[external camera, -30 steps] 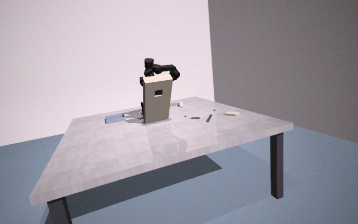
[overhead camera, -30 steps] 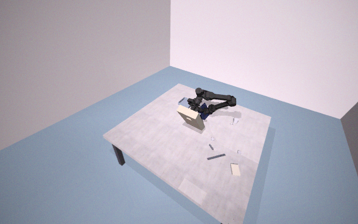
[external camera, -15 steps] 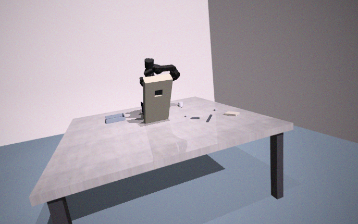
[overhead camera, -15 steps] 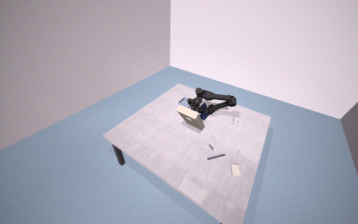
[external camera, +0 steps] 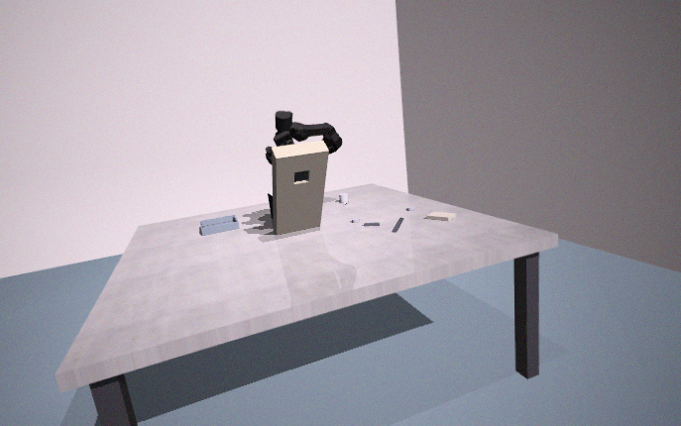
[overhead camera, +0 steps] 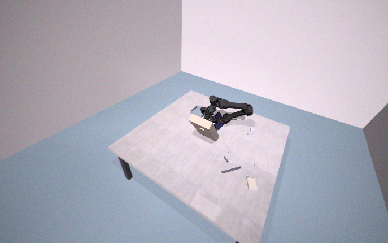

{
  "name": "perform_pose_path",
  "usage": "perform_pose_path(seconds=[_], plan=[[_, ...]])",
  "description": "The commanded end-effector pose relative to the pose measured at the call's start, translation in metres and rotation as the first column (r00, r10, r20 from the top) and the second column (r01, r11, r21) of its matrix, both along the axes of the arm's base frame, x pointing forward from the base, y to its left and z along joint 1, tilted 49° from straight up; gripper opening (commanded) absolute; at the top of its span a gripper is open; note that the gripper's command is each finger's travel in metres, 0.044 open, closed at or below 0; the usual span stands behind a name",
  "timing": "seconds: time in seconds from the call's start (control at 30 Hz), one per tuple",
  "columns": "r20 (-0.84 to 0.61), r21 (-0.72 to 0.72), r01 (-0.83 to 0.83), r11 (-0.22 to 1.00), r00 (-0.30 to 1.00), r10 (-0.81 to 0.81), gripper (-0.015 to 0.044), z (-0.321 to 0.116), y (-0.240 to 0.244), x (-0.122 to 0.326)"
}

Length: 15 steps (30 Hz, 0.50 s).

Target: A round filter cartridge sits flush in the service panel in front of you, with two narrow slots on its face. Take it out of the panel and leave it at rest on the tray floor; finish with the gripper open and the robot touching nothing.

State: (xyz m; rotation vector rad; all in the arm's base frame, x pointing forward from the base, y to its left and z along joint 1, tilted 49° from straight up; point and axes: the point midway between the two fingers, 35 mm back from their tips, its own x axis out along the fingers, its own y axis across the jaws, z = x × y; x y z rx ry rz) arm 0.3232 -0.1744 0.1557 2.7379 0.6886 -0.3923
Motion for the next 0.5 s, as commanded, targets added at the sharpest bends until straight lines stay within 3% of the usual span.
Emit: perform_pose_path(seconds=[0.0, 0.2, 0.47], plan=[[-0.011, -0.026, -0.018, 0.999, 1.0, 0.018, 0.0109, -0.004, 0.007, 0.011], [-0.011, -0.026, -0.018, 0.999, 1.0, 0.018, 0.0109, -0.004, 0.007, 0.012], [0.001, 0.001, 0.001, 1.0, 1.0, -0.001, 0.0056, 0.0, 0.0, 0.0]])
